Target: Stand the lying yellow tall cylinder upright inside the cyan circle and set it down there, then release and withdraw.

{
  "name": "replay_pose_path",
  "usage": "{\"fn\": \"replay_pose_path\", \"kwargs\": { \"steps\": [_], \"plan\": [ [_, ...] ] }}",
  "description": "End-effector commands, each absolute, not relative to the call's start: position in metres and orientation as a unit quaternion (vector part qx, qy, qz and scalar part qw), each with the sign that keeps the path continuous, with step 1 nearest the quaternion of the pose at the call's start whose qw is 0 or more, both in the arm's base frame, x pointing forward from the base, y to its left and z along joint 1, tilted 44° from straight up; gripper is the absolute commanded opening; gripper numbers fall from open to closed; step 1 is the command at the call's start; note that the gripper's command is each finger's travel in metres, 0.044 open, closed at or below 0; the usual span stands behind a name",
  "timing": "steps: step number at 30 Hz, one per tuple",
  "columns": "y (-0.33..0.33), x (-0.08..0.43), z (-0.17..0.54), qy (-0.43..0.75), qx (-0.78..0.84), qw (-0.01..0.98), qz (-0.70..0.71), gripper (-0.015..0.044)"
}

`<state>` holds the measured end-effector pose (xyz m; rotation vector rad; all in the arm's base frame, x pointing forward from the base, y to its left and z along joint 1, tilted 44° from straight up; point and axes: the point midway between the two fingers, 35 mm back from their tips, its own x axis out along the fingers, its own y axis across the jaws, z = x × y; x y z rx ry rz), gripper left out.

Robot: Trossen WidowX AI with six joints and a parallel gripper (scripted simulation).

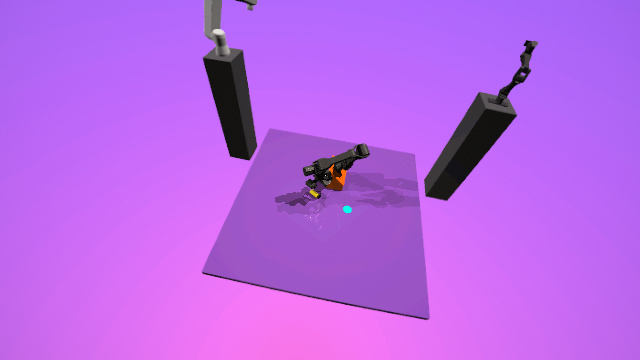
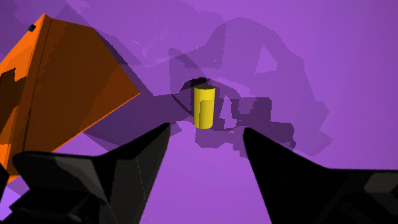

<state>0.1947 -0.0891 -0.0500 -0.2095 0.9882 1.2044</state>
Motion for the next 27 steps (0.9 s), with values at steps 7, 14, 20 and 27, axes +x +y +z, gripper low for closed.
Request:
{"fn": "replay_pose_path", "kwargs": {
  "steps": [7,14,20,27],
  "plan": [
    [-0.052,0.201,-0.095,0.442,-0.108,0.696,0.556,0.0309],
    [-0.011,0.195,-0.131,0.442,-0.107,0.691,0.562,0.0309],
    [-0.011,0.195,-0.131,0.442,-0.107,0.691,0.562,0.0178],
    [-0.012,0.196,-0.131,0.443,-0.107,0.691,0.562,0.0105]
  ]
}}
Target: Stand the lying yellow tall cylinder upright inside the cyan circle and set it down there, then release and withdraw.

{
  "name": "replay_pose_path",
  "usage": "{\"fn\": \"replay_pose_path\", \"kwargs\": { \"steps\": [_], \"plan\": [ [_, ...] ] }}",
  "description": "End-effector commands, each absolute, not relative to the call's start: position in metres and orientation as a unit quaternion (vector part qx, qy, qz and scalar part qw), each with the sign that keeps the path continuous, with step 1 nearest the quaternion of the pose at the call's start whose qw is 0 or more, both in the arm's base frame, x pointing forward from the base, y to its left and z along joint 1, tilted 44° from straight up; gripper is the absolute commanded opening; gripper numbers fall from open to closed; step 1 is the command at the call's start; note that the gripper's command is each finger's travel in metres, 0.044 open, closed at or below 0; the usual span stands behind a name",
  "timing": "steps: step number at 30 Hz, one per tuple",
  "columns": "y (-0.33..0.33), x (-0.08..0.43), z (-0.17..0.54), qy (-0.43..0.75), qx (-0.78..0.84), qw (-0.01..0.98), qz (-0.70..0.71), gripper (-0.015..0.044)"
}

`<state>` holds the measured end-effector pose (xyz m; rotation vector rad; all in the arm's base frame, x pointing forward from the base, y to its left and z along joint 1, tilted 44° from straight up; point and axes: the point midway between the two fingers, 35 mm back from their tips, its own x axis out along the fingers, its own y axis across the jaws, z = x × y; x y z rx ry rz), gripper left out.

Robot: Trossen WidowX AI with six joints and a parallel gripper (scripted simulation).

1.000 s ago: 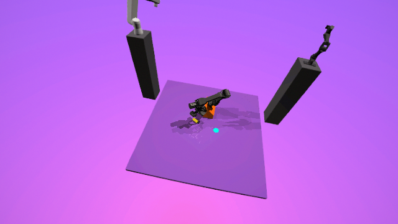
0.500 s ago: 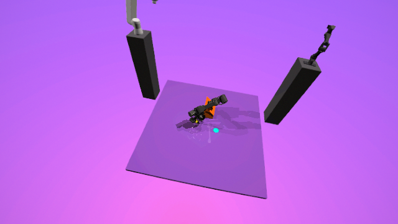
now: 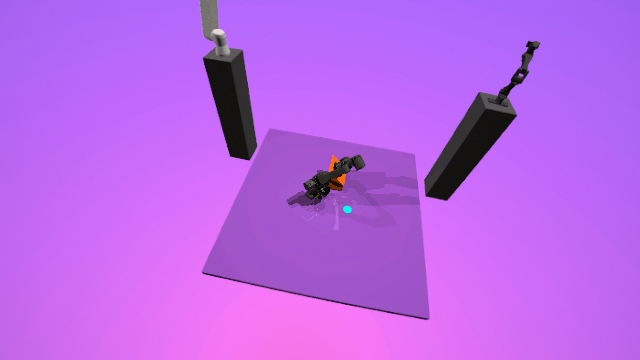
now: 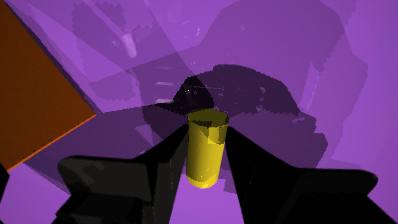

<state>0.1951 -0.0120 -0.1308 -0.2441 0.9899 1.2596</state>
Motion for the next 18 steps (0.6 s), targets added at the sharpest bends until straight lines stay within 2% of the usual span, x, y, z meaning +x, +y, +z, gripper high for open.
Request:
{"fn": "replay_pose_path", "kwargs": {
  "steps": [1,18],
  "plan": [
    [-0.013,0.196,-0.13,0.444,-0.108,0.691,0.56,0.0105],
    [-0.038,0.201,-0.112,0.453,-0.113,0.697,0.545,0.0105]
  ]
}}
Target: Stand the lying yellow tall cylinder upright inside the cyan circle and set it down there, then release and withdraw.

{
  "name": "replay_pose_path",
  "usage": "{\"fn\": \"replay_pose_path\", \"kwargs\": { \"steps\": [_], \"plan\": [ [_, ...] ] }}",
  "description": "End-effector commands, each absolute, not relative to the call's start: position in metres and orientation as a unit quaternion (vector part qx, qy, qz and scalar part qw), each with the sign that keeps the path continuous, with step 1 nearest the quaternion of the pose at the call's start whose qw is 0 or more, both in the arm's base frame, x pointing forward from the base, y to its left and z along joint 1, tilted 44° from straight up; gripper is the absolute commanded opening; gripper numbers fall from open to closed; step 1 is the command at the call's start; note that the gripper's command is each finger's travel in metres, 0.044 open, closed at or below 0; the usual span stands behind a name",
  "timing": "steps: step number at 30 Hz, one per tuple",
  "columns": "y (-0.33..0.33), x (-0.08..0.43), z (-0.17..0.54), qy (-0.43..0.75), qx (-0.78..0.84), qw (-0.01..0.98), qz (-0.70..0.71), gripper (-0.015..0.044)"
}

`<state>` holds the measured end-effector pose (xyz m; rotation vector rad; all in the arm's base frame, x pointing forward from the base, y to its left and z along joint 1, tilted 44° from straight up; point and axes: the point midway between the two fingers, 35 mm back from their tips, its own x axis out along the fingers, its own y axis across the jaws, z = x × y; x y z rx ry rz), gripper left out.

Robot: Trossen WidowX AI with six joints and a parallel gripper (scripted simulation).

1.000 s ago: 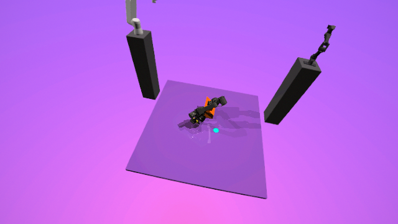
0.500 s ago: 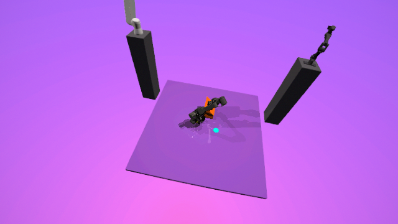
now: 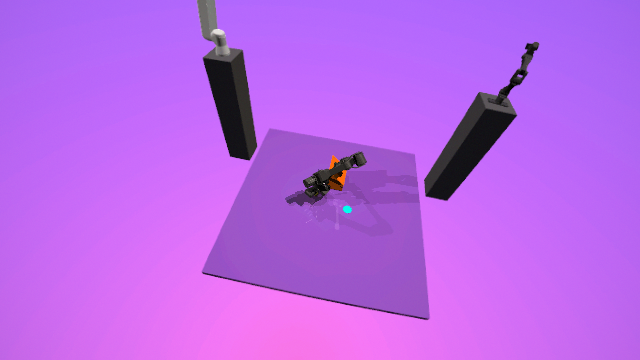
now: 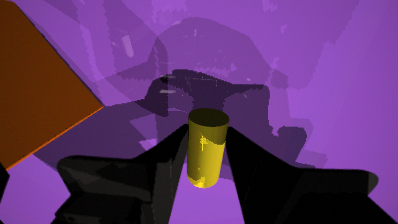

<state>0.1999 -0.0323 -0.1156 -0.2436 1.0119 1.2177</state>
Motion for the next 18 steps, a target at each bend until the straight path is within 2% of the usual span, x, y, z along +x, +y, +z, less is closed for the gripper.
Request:
{"fn": "replay_pose_path", "kwargs": {
  "steps": [1,18],
  "plan": [
    [-0.039,0.201,-0.111,0.453,-0.113,0.697,0.545,0.0105],
    [-0.061,0.201,-0.088,0.448,-0.111,0.698,0.547,0.0105]
  ]
}}
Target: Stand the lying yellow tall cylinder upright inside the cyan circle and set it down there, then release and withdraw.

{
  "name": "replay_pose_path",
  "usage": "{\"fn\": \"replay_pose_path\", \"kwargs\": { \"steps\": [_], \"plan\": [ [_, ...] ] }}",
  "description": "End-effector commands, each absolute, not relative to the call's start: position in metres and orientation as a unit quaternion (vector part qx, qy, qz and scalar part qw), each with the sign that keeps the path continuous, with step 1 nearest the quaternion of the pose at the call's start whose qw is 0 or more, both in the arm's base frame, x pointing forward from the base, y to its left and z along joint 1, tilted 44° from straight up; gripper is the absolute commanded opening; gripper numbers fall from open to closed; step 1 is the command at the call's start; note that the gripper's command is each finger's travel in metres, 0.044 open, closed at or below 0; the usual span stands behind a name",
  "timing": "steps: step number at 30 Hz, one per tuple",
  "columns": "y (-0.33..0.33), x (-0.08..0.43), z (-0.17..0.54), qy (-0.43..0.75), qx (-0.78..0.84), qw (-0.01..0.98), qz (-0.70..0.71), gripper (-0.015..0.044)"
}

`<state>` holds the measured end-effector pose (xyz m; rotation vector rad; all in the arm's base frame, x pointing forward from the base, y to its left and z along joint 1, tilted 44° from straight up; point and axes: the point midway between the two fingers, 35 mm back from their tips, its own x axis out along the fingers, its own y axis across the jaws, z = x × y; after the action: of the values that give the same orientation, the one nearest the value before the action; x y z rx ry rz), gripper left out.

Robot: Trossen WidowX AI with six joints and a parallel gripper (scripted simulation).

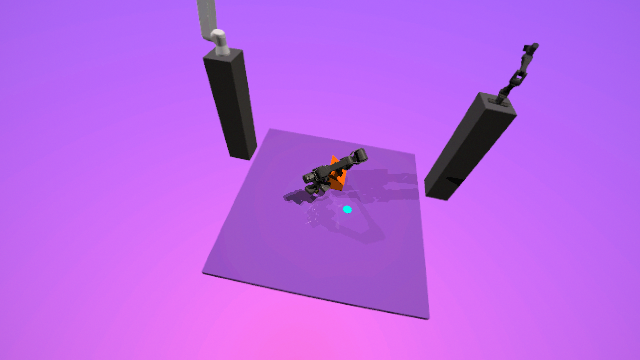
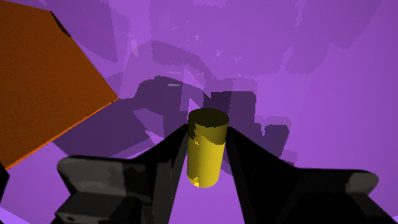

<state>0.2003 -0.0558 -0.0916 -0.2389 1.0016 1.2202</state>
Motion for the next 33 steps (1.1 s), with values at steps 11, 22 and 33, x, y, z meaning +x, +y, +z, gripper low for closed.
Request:
{"fn": "replay_pose_path", "kwargs": {
  "steps": [11,22,33],
  "plan": [
    [-0.075,0.198,-0.071,0.445,-0.109,0.7,0.548,0.0105],
    [-0.087,0.194,-0.053,0.439,-0.106,0.701,0.552,0.0105],
    [-0.082,0.205,-0.038,0.472,-0.07,0.706,0.523,0.0105]
  ]
}}
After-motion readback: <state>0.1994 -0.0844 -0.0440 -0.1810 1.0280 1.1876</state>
